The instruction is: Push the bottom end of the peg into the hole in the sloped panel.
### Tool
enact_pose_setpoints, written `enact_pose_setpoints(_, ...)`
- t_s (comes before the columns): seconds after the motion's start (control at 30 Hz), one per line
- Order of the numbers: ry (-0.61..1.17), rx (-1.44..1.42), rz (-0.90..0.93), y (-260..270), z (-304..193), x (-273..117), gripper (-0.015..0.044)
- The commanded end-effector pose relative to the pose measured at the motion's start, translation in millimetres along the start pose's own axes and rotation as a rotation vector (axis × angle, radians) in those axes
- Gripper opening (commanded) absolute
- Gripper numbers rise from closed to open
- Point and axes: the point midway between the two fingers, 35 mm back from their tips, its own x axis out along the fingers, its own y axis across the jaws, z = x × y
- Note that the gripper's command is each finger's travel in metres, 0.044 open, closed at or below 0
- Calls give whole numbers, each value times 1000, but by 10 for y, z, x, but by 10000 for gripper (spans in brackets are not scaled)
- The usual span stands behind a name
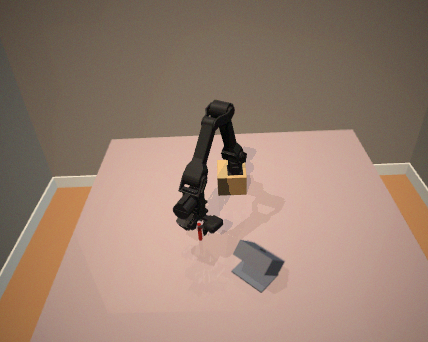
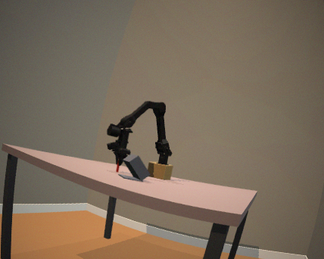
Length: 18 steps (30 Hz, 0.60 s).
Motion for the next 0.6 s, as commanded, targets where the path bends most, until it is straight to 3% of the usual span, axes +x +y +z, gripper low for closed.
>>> enact_pose_setpoints(0.0,0,0,1,1,0,-1,125)
enact_pose_setpoints(0.1,0,0,1,1,0,-1,46)
enact_pose_setpoints(0.33,0,0,1,1,0,-1,0)
enact_pose_setpoints(0.57,0,0,0,5,12,-88,0)
